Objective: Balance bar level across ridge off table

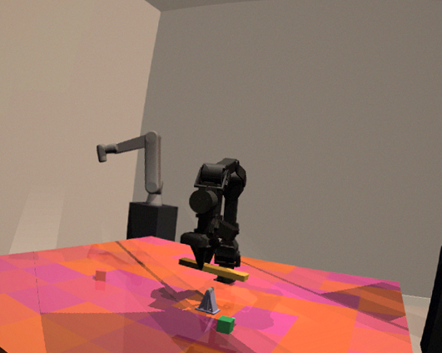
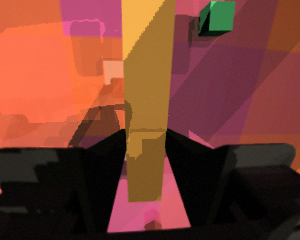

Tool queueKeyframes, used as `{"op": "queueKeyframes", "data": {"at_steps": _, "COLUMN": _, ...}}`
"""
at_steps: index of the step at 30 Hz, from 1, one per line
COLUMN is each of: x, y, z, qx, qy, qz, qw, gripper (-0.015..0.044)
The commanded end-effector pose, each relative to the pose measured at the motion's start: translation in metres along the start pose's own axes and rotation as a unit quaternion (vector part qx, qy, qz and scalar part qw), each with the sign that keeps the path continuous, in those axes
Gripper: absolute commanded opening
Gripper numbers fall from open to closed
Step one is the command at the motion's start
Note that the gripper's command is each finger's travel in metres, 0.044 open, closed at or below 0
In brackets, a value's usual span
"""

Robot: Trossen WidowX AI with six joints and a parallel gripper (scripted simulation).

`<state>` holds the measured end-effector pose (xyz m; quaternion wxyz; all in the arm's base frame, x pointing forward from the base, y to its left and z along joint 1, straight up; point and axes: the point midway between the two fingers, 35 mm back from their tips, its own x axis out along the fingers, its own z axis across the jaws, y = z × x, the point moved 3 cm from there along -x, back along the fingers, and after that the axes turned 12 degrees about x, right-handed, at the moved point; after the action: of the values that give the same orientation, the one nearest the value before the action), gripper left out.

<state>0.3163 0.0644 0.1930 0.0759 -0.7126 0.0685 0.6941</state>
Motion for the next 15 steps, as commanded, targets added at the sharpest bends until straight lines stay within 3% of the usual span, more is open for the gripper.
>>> {"op": "queueKeyframes", "data": {"at_steps": 1, "x": 0.006, "y": -0.002, "z": -0.001, "qx": 0.001, "qy": 0.0, "qz": 0.001, "qw": 1.0, "gripper": 0.0}}
{"op": "queueKeyframes", "data": {"at_steps": 15, "x": 0.028, "y": -0.002, "z": -0.002, "qx": 0.001, "qy": 0.0, "qz": 0.001, "qw": 1.0, "gripper": 0.0}}
